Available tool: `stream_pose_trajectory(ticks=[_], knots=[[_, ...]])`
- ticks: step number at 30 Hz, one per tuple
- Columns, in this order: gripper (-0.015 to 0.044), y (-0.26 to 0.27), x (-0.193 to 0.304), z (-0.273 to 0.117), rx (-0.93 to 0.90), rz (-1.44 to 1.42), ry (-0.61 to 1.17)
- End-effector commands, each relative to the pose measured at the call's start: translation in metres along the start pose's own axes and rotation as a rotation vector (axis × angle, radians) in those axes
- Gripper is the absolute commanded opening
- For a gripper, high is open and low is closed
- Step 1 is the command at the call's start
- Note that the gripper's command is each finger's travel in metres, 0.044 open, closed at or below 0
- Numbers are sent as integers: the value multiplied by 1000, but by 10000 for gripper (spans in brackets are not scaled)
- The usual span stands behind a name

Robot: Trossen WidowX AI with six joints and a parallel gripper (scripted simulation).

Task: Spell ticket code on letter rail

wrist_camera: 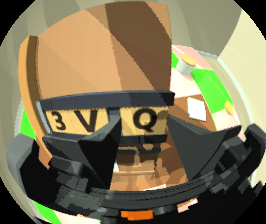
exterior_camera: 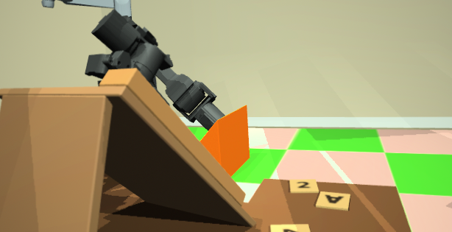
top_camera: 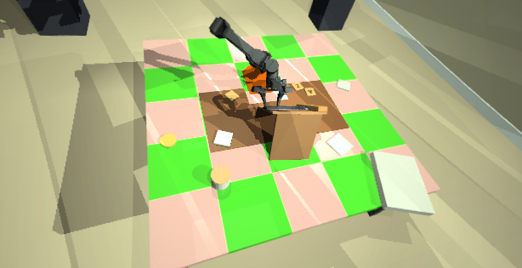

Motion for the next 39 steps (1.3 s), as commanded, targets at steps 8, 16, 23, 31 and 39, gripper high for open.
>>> stream_pose_trajectory(ticks=[8,16,23,31,39], knots=[[0,7,-1,1,1,0,4],[79,6,-1,0,-1,-1,0],[263,6,-2,-2,0,0,4],[295,6,-2,-11,0,0,5],[295,5,-3,-17,0,0,5]])
Point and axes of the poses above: the point midway between the two fingers, 35 mm back from their tips, its own z axis out along the fingers, its own y axis across the jaws, x = y × z, the point moved 8 cm from there along -z, back along the fingers, and after that the axes turned 14 degrees about -z, right-handed, at the moved point
